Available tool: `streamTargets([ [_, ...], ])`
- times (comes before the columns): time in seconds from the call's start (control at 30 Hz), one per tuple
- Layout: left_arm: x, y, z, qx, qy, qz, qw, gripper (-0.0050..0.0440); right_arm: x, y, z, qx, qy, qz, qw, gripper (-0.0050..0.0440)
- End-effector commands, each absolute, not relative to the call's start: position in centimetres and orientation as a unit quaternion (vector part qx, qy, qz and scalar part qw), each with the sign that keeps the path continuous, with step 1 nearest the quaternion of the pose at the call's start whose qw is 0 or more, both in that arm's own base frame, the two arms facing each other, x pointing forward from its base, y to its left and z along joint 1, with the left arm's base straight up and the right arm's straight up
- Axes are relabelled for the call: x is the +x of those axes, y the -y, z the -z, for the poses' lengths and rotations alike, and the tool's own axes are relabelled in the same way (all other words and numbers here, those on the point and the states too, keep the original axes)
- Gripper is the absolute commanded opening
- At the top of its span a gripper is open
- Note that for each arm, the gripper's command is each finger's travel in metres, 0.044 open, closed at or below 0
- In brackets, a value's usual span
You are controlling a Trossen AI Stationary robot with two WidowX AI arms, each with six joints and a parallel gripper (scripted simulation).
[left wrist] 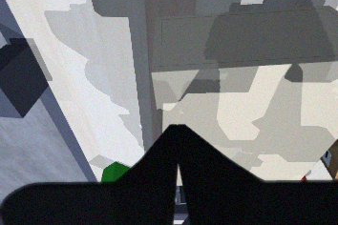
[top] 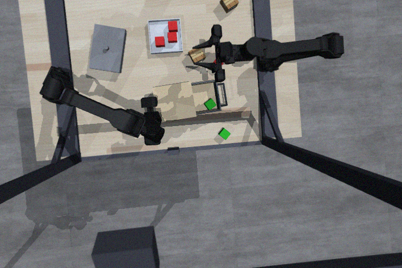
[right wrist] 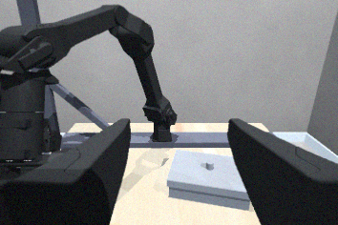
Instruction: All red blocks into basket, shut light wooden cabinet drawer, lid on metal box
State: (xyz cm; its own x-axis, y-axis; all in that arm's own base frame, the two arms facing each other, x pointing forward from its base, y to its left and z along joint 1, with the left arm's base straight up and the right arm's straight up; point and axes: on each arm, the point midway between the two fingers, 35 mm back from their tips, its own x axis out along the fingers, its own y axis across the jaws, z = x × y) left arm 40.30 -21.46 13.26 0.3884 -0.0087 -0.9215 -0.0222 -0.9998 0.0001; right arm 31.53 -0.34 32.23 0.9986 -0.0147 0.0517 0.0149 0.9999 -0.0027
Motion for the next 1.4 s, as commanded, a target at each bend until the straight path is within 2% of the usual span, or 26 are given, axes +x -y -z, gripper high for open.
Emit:
streamTargets([
  [0.0,40.6,21.2,-14.4,-0.844,-0.012,-0.536,-0.005,-0.005,31.2,0.3,-34.0,0.003,0.048,0.006,0.999,0.0241],
  [0.43,40.7,21.3,-11.4,-0.838,-0.009,-0.545,0.001,-0.005,31.2,0.3,-34.0,0.003,0.048,0.006,0.999,0.0241],
  [0.8,40.8,21.4,-12.1,-0.844,-0.013,-0.536,-0.004,-0.005,31.2,0.3,-34.0,0.003,0.048,0.006,0.999,0.0241],
  [0.87,40.4,21.2,-10.3,-0.833,-0.008,-0.553,0.005,-0.005,31.2,0.3,-34.0,0.003,0.048,0.006,0.999,0.0241],
  [1.07,40.2,21.1,-9.2,-0.827,-0.005,-0.562,0.009,-0.005,31.2,0.3,-34.0,0.003,0.048,0.006,0.999,0.0241],
  [1.1,40.0,21.1,-7.6,-0.824,-0.004,-0.566,0.011,-0.005,31.2,0.3,-34.0,0.003,0.048,0.006,0.999,0.0241],
  [1.2,40.1,21.0,-8.2,-0.82,-0.002,-0.572,0.014,-0.005,31.2,0.3,-34.0,0.003,0.048,0.006,0.999,0.0241],
  [1.37,39.8,20.8,-6.6,-0.811,0.001,-0.585,0.021,-0.005,31.2,0.3,-34.0,0.003,0.048,0.006,0.999,0.0241],
])
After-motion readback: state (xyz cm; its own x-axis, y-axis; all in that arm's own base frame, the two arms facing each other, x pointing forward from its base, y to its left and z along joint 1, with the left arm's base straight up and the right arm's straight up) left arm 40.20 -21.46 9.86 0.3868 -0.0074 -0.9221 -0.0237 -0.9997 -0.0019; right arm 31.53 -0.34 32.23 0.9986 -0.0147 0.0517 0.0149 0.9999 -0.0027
